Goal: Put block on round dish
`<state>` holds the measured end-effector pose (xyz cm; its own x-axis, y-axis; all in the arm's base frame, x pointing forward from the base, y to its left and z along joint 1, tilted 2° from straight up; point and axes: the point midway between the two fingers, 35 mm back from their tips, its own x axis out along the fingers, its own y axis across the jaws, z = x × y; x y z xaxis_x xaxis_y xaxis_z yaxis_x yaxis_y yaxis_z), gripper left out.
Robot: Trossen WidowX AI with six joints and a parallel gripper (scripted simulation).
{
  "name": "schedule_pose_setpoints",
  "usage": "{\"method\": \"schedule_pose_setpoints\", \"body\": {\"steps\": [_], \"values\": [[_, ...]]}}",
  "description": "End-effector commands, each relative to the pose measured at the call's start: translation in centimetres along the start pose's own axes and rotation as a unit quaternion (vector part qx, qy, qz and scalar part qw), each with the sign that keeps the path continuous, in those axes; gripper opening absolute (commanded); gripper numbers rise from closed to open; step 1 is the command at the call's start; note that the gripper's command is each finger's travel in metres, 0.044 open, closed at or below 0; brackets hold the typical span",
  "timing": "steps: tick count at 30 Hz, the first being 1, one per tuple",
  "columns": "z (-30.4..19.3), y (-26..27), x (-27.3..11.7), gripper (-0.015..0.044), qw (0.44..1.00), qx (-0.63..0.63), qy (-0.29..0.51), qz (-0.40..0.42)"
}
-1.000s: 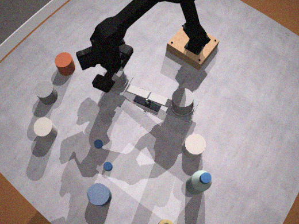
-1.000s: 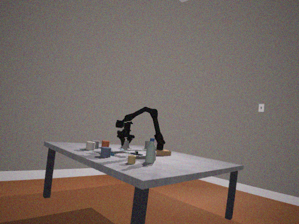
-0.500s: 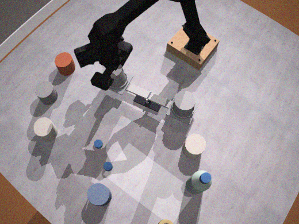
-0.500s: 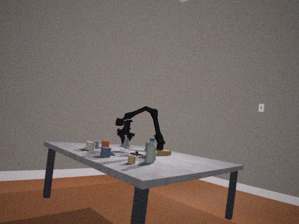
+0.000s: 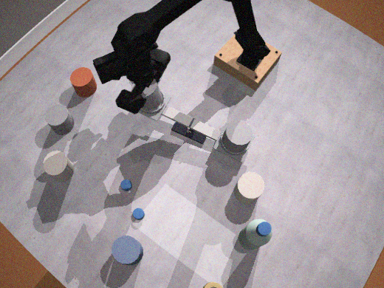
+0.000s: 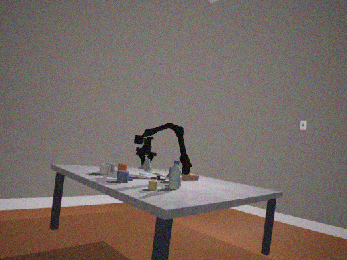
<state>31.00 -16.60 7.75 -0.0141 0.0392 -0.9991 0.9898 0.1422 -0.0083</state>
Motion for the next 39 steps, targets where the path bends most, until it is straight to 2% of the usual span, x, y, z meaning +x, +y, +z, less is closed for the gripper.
{"method": "schedule_pose_setpoints", "body": {"steps": [1, 39], "values": [[0.6, 0.4, -1.2, 0.0, 1.0, 0.002, -0.014, 0.009], [0.3, 0.1, -6.1, 0.0, 1.0, 0.002, -0.014, 0.009]]}}
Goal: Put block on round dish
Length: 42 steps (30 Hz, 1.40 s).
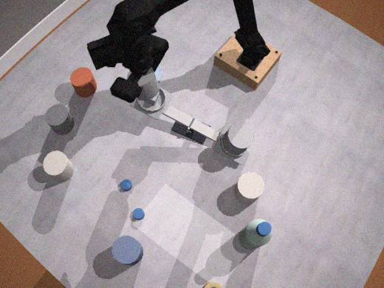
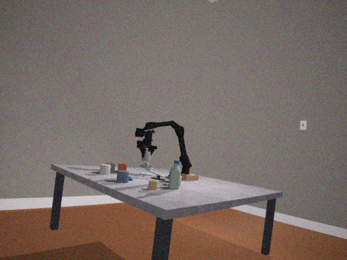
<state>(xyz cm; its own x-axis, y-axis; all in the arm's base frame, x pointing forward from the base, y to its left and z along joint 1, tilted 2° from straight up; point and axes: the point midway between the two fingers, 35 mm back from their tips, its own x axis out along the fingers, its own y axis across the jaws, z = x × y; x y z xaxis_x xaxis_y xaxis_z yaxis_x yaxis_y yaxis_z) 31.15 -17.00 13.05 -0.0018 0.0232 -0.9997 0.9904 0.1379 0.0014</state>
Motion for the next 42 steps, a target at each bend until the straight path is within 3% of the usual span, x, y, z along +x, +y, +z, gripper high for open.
{"method": "schedule_pose_setpoints", "body": {"steps": [1, 22, 42], "values": [[0.1, 0.1, -0.9, 0.0, 1.0, 0.0, -0.005, 0.004], [-0.2, -0.4, -3.5, 0.0, 1.0, 0.0, -0.005, 0.004], [-0.3, -0.4, -2.8, 0.0, 1.0, 0.001, 0.0, 0.0]]}}
